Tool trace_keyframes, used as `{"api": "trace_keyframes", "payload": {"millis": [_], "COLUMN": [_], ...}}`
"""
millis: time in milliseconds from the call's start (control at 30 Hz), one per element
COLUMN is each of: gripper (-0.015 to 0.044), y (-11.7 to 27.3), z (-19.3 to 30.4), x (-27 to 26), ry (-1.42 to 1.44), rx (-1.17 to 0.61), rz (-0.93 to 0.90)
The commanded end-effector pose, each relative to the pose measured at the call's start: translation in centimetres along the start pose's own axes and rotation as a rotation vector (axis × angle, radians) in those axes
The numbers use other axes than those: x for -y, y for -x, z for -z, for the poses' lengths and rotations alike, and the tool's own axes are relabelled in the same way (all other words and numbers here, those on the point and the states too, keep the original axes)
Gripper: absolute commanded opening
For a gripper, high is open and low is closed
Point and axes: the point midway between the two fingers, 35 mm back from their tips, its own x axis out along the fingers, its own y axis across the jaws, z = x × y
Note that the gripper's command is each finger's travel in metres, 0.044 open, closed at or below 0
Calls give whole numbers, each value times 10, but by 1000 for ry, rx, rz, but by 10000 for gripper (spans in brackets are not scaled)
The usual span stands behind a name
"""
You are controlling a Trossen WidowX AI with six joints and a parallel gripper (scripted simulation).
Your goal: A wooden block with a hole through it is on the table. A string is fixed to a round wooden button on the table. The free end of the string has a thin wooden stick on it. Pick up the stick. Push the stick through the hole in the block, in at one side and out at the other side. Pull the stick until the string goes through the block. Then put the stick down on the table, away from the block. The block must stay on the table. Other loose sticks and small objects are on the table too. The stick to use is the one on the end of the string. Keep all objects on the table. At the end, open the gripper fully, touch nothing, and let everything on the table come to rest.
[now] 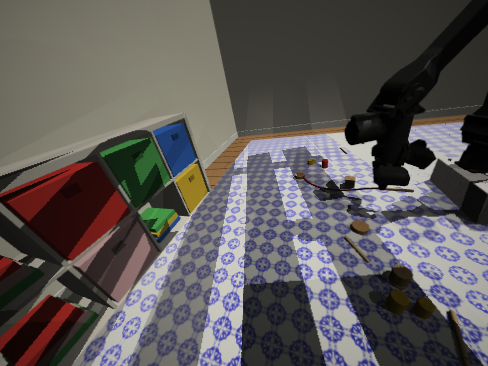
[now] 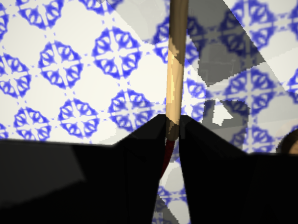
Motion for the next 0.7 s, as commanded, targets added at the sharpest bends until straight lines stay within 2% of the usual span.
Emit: {"api": "trace_keyframes", "payload": {"millis": [0, 667], "gripper": [0, 0], "y": [5, 25], "z": [6, 26], "x": [1, -4], "ry": [-1, -3], "rx": [10, 76], "rz": [6, -7]}}
